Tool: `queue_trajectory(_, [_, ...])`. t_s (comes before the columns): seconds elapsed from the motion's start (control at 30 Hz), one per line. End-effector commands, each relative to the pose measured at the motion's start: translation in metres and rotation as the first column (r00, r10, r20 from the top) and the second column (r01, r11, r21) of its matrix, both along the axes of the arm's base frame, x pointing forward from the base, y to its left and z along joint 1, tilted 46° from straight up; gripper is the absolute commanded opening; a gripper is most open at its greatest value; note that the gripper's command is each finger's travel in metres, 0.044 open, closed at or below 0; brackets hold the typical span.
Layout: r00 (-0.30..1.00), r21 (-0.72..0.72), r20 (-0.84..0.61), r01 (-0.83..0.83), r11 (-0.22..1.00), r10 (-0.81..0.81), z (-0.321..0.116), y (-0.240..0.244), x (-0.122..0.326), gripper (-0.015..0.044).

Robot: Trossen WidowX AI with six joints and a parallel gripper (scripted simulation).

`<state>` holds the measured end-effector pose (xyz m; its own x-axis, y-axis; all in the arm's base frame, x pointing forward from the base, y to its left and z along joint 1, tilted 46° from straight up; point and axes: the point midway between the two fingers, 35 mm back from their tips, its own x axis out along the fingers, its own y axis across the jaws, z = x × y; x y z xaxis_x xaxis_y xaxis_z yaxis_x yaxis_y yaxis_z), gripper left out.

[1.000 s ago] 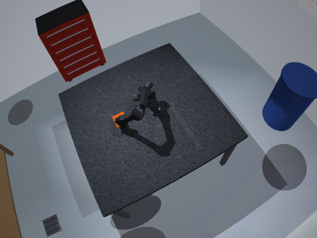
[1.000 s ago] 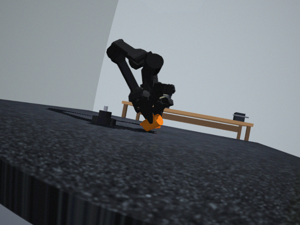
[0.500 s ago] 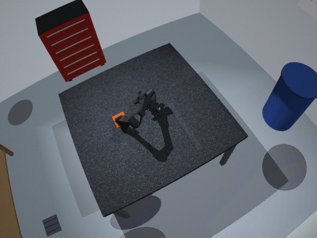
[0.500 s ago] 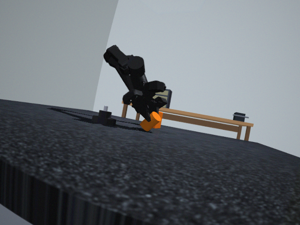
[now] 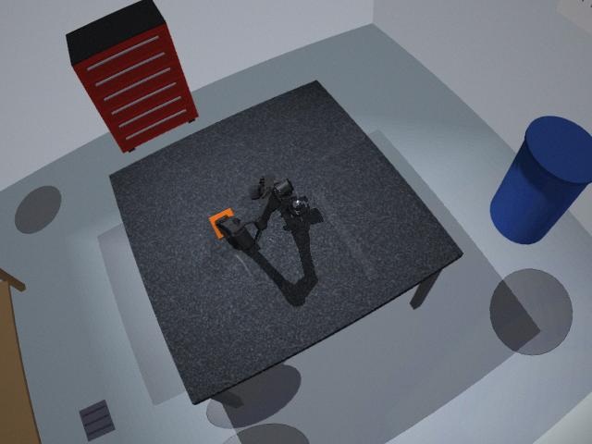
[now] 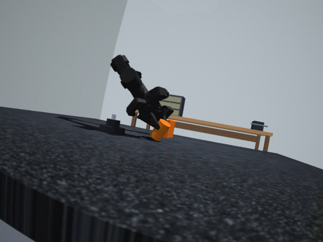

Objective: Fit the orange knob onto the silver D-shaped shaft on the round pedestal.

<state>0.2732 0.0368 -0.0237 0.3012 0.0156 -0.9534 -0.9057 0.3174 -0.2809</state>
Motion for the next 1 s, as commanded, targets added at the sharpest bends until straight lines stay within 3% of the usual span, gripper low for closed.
queue_trajectory(0.0, [1.000,0.052,0.023,-0.021,0.998,0.020,0.0020,-0.0038,-0.0029,0.0179])
queue_trajectory(0.13, [0.998,0.108,0.044,-0.041,0.993,0.036,0.0035,-0.0075,-0.0047,0.0179])
queue_trajectory(0.3, [1.000,0.050,0.022,-0.021,0.999,0.019,0.0044,-0.0053,-0.0042,0.0179])
queue_trajectory(0.4, [0.999,0.072,0.028,-0.032,0.997,0.030,0.0029,-0.0051,-0.0039,0.0258])
queue_trajectory(0.97, [0.999,0.072,0.028,-0.032,0.997,0.030,0.0029,-0.0051,-0.0039,0.0260])
